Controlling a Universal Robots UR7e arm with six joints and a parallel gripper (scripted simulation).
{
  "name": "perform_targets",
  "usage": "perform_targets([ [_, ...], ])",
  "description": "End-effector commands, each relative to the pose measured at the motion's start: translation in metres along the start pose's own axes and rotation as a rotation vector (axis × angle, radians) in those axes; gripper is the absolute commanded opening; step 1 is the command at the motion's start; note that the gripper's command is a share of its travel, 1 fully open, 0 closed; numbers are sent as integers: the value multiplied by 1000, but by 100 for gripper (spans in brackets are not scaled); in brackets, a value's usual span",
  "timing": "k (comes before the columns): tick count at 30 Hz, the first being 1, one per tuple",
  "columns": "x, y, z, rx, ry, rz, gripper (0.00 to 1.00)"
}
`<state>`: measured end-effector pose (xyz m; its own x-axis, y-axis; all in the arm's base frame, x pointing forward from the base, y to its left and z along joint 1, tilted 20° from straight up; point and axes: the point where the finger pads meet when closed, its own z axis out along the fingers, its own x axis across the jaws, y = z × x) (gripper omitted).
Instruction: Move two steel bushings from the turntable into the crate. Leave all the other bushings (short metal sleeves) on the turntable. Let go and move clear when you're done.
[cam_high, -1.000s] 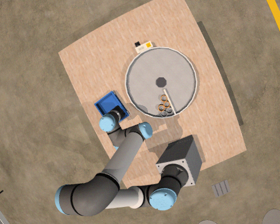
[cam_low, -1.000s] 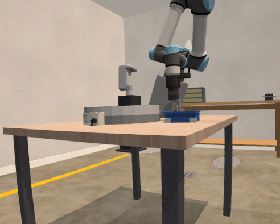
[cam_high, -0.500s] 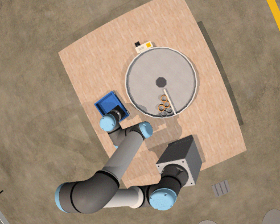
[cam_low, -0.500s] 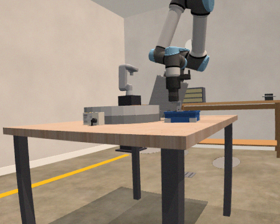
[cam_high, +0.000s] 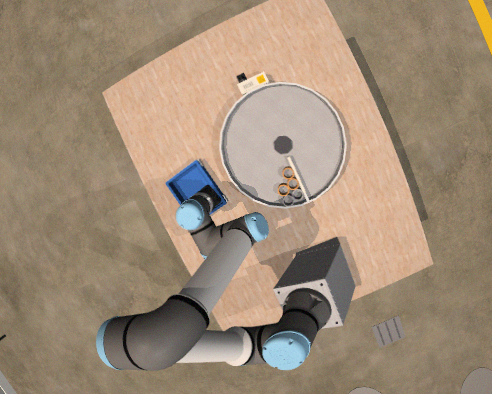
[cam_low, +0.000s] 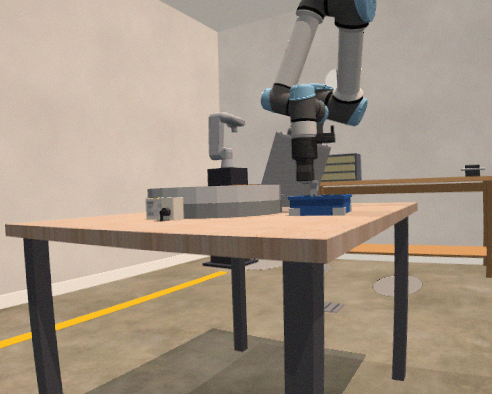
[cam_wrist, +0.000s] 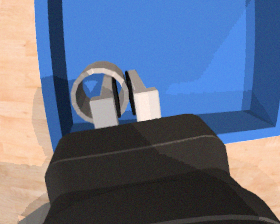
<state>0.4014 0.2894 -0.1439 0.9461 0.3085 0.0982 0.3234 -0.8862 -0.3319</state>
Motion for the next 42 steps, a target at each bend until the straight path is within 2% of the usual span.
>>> perform_targets([
  [1,1,0,0,0,1,0,0],
  [17,1,0,3,0,2,0,0],
  [18,1,0,3,0,2,0,47],
  [42,1,0,3,0,2,0,47],
])
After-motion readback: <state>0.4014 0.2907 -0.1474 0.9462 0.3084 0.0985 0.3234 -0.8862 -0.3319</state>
